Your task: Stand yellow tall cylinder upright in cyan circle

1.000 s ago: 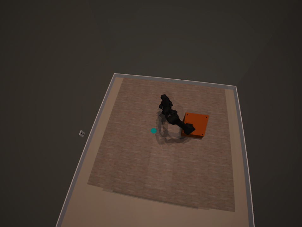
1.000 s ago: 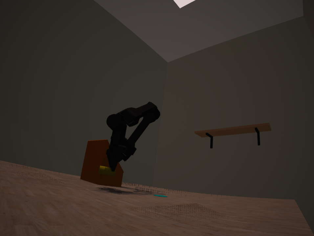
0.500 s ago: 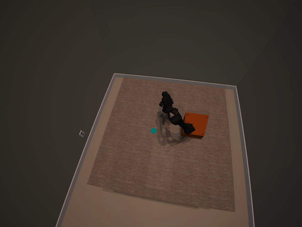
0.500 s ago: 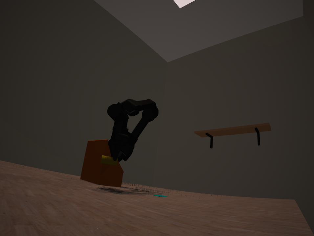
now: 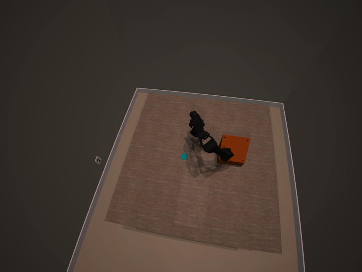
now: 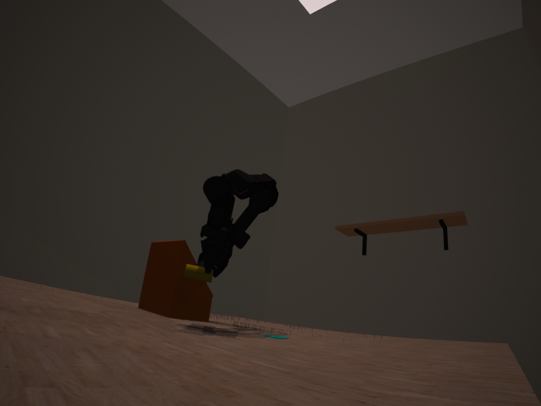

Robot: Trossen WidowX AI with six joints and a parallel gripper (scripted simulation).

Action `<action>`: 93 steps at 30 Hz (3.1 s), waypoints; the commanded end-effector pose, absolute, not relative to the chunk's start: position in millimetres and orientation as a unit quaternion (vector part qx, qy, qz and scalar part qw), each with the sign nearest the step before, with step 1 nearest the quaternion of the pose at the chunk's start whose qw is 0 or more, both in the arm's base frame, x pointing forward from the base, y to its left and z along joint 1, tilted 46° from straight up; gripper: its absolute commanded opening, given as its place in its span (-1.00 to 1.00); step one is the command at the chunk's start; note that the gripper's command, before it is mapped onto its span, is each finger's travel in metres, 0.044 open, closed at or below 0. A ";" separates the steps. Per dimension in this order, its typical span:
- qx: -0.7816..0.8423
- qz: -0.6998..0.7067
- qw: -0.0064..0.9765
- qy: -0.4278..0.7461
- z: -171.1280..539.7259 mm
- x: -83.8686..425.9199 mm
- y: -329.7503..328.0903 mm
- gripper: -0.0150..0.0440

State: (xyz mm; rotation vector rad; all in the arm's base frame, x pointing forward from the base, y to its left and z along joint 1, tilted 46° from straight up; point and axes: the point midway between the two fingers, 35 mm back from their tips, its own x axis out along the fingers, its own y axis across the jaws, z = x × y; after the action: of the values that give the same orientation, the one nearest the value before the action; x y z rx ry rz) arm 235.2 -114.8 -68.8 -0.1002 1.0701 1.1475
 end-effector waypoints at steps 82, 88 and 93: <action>0.370 0.115 0.616 0.685 43.0 336.3 -9.3 -0.14; 0.359 0.104 0.626 0.684 36.6 336.3 -8.2 -0.14; 0.350 0.095 0.634 0.683 31.5 336.5 -7.4 -0.14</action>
State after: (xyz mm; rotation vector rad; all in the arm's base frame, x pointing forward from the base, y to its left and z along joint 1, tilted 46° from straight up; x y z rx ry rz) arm 337.1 -7.3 33.8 0.8147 1.5684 0.2395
